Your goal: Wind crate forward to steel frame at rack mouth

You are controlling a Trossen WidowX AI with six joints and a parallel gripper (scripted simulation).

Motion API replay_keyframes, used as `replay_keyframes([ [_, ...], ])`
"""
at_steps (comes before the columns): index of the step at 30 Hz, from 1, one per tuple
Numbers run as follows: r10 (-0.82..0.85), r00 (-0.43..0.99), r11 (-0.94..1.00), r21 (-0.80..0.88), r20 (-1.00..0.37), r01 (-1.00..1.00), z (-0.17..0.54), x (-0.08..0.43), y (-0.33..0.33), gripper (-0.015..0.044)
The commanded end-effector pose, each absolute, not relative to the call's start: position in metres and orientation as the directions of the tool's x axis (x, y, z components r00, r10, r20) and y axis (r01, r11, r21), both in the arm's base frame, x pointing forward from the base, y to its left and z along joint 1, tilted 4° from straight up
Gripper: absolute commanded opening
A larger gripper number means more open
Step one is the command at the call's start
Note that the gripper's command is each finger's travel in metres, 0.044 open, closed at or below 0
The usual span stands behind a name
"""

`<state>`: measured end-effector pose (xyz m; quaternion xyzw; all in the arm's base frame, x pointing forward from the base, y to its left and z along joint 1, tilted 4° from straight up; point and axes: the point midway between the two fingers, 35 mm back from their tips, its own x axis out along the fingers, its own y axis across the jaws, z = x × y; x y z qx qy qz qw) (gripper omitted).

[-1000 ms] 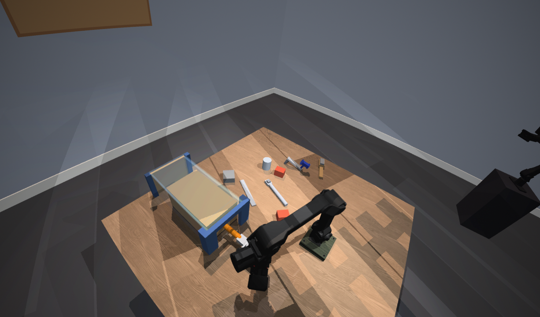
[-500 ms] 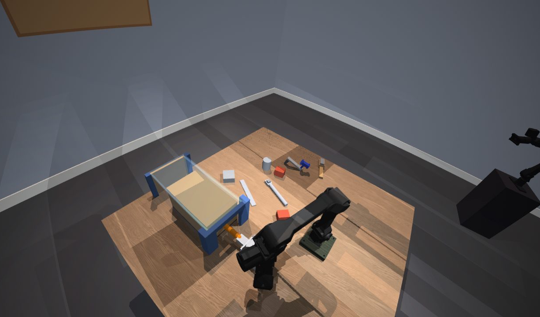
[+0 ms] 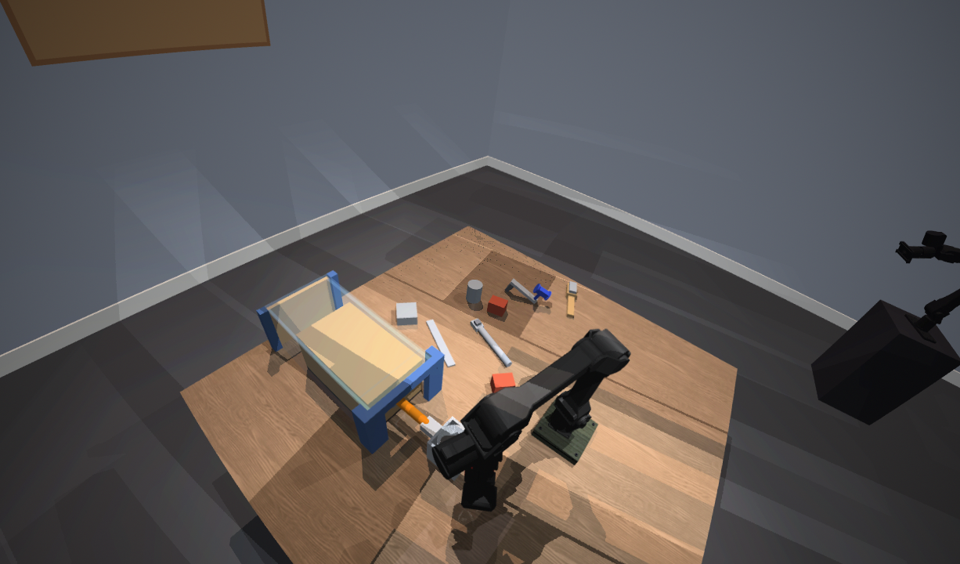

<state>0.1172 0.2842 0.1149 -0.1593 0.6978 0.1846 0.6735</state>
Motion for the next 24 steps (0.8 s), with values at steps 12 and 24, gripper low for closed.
replay_keyframes([
  [12, 0.005, -0.055, 0.884, 0.03, -0.998, -0.467, 0.114, 0.108, 0.26, 0.0],
  [24, 0.003, -0.055, 0.884, 0.029, -0.998, -0.467, 0.113, 0.106, 0.244, 0.0],
])
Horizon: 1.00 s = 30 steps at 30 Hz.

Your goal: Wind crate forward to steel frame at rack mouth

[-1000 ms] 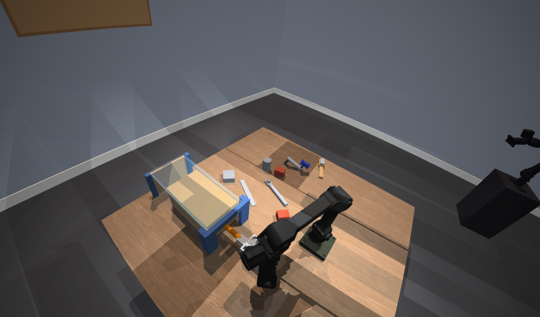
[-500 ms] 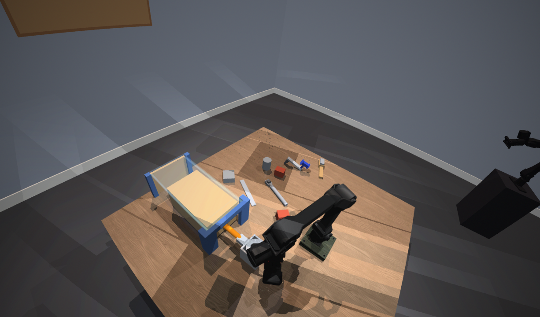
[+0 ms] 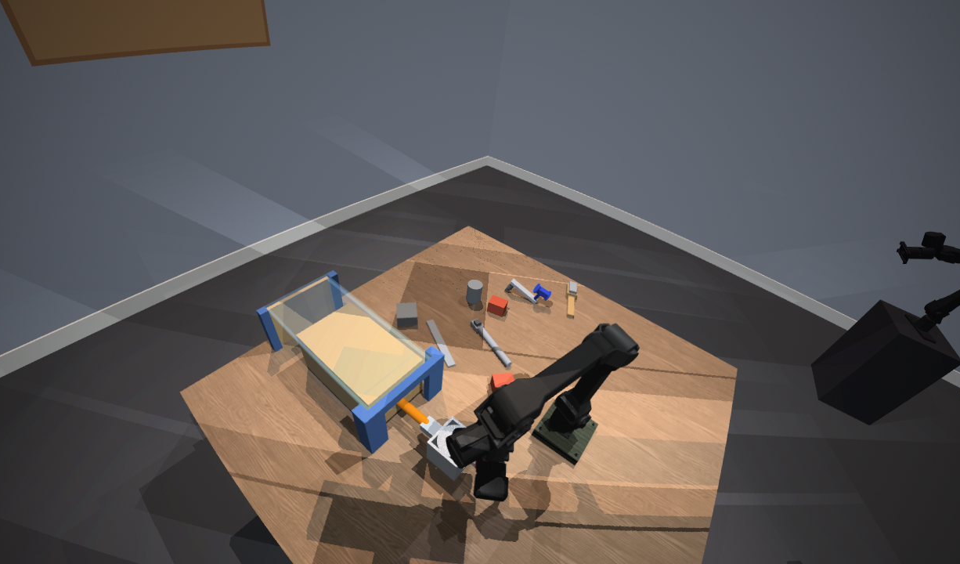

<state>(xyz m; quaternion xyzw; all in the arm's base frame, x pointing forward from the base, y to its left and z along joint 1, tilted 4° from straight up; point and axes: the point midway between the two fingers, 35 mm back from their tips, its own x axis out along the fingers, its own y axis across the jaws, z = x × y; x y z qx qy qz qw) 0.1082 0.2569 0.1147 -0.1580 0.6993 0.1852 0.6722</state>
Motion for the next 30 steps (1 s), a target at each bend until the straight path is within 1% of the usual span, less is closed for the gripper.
replay_keyframes([
  [1, 0.003, -0.055, 0.884, 0.028, -0.998, -0.467, 0.113, 0.106, 0.243, 0.0],
  [11, 0.002, -0.055, 0.884, 0.027, -0.999, -0.467, 0.113, 0.107, 0.23, 0.0],
  [16, 0.0, -0.054, 0.884, 0.026, -0.999, -0.467, 0.113, 0.112, 0.208, 0.0],
  [30, -0.001, -0.053, 0.884, 0.024, -0.999, -0.467, 0.112, 0.119, 0.191, 0.0],
])
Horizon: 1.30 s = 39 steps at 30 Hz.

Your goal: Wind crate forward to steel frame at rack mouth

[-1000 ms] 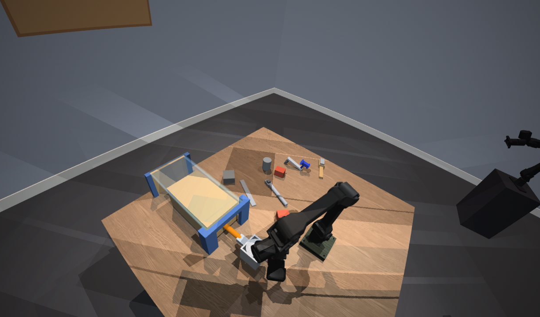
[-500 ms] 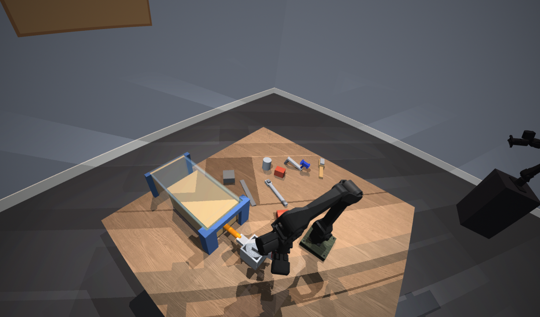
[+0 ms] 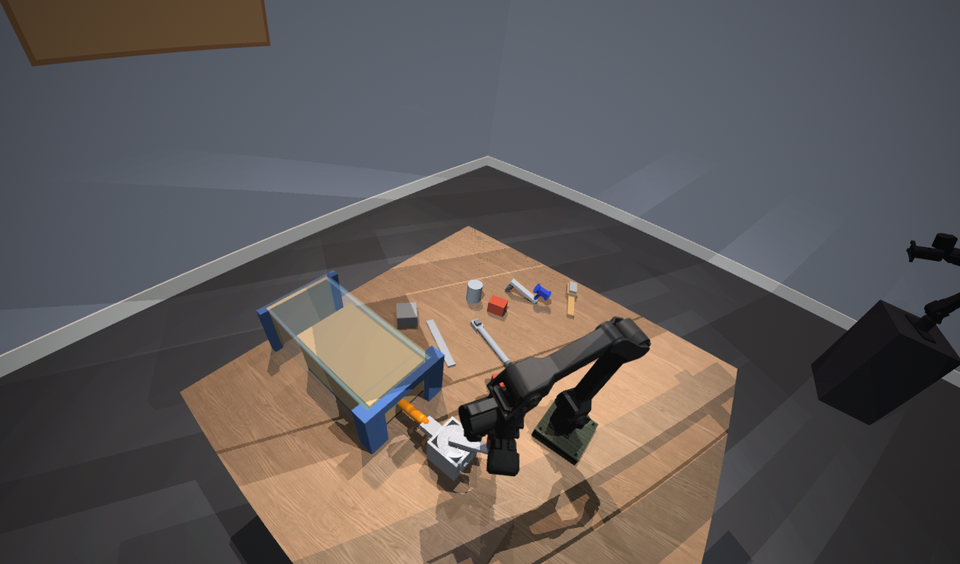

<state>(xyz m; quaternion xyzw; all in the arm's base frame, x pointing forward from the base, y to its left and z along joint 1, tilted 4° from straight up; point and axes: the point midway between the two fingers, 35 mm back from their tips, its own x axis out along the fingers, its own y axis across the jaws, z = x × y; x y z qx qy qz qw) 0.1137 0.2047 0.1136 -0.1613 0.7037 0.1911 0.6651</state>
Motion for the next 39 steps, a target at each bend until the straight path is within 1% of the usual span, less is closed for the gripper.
replay_keyframes([
  [1, -0.001, -0.053, 0.884, 0.024, -0.999, -0.467, 0.112, 0.12, 0.19, 0.0],
  [39, -0.005, -0.05, 0.884, 0.019, -0.999, -0.467, 0.111, 0.154, 0.155, 0.0],
])
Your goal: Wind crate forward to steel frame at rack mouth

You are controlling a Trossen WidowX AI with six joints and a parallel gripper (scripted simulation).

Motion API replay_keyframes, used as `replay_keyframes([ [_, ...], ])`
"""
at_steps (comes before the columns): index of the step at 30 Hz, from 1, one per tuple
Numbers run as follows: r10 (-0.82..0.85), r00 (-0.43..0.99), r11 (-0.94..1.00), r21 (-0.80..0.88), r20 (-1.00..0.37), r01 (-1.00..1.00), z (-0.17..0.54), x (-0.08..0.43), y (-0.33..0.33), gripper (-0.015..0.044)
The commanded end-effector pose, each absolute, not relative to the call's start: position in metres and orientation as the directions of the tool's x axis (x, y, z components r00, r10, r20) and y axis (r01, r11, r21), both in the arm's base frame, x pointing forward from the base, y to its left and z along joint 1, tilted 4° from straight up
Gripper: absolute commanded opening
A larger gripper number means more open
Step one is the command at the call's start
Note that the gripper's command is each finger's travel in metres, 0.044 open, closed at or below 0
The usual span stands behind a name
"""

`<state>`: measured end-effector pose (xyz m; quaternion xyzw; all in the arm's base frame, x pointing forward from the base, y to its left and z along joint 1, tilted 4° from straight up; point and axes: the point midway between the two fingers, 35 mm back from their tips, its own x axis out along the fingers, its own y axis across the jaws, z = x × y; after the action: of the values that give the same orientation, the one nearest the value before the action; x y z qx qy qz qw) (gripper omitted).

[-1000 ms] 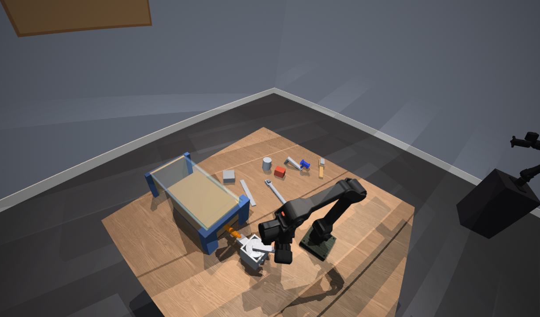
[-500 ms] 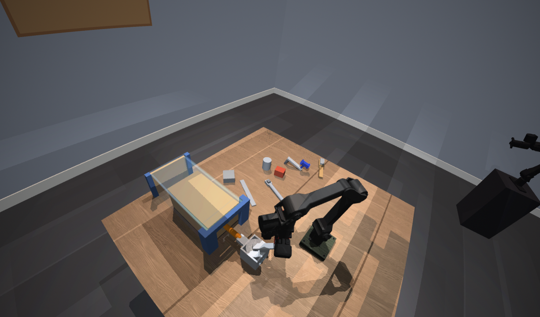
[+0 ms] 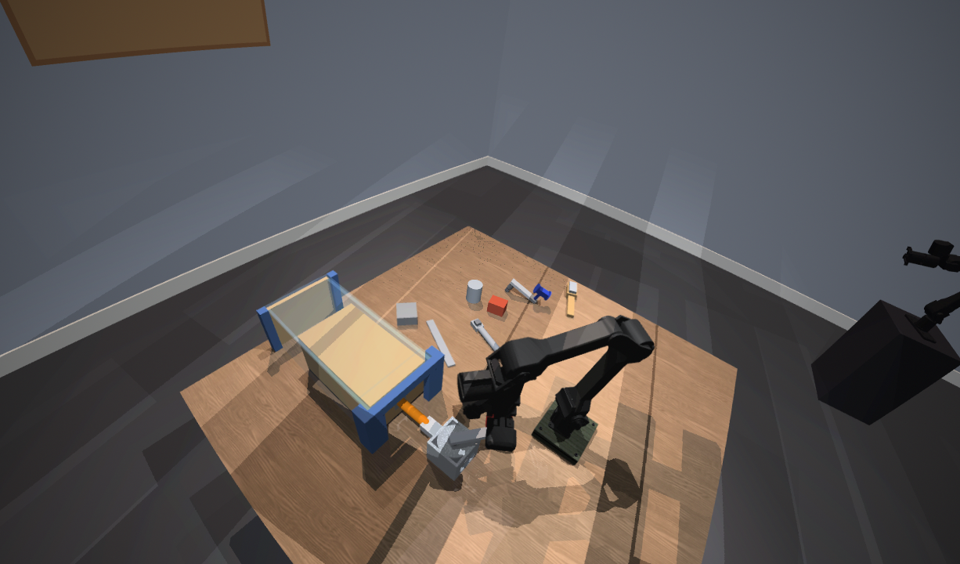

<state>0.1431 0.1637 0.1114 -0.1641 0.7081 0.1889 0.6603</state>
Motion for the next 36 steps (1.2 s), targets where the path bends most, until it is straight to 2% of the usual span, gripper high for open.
replay_keyframes([
  [1, -0.005, -0.05, 0.884, 0.019, -0.999, -0.467, 0.11, 0.155, 0.154, 0.0],
  [36, -0.006, -0.046, 0.884, 0.016, -0.999, -0.467, 0.109, 0.198, 0.14, 0.0],
])
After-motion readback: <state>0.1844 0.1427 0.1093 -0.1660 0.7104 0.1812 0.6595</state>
